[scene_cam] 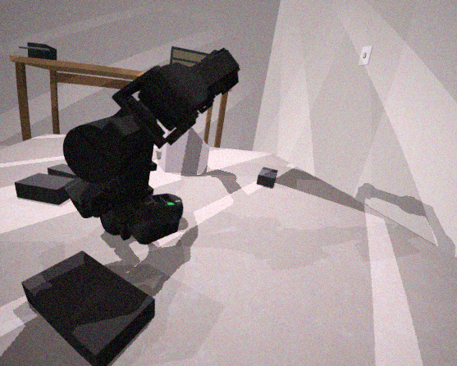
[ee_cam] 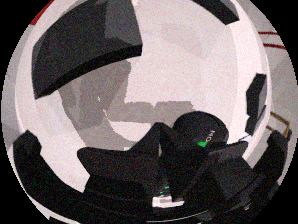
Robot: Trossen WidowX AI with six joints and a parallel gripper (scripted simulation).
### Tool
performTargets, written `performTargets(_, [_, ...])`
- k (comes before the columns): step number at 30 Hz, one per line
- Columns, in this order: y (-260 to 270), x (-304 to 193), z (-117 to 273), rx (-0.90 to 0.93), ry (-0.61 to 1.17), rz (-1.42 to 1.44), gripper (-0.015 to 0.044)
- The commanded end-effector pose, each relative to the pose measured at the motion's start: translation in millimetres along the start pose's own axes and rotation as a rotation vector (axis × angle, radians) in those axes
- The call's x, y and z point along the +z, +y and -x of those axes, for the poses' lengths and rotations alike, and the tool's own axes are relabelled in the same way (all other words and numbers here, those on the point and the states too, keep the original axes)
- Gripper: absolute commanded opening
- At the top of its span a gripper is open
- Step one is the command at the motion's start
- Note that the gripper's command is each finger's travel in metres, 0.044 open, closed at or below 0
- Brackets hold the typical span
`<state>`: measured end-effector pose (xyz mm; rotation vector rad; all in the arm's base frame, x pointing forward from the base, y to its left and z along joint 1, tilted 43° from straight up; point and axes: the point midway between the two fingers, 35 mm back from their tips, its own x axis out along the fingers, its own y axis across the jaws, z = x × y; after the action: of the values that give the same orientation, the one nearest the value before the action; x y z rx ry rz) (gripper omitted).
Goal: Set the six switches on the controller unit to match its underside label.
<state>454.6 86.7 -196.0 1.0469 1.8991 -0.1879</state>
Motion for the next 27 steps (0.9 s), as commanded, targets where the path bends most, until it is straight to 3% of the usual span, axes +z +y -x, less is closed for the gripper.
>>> performTargets(1, [-5.9, -2.3, -2.8, -0.038, 0.001, 0.000, 0.0000])
performTargets(27, [-28.3, -9.4, -8.2, -0.229, -0.037, 0.001, 0.0000])
